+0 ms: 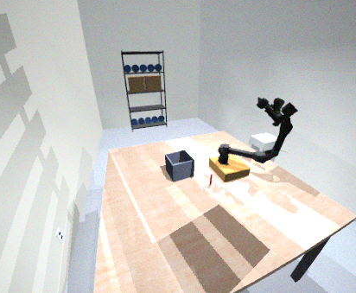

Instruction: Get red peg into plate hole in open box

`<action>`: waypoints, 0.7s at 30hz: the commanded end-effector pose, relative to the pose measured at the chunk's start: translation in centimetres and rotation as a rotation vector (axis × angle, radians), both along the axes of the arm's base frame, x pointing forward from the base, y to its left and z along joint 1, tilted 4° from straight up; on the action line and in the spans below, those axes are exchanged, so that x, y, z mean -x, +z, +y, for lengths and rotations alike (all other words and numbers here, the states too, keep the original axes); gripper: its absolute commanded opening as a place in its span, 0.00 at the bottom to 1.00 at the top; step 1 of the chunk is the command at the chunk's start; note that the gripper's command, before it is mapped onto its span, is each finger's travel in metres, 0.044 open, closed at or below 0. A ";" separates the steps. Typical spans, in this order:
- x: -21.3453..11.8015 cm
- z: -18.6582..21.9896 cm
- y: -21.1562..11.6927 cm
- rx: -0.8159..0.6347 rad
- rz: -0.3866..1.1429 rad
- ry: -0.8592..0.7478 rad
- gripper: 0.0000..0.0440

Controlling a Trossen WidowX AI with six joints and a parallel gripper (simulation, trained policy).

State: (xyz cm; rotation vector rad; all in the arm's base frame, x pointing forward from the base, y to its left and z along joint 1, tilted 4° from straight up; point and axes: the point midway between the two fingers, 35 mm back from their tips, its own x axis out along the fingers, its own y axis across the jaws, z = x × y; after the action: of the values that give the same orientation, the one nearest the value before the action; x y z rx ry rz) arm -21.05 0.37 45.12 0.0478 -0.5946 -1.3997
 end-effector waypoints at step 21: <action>-4.4 1.6 -2.5 -0.155 0.172 -0.135 1.00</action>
State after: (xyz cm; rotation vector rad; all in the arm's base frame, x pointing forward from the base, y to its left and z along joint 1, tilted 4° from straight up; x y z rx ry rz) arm -17.46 2.09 42.95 0.0058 -0.3897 -1.5455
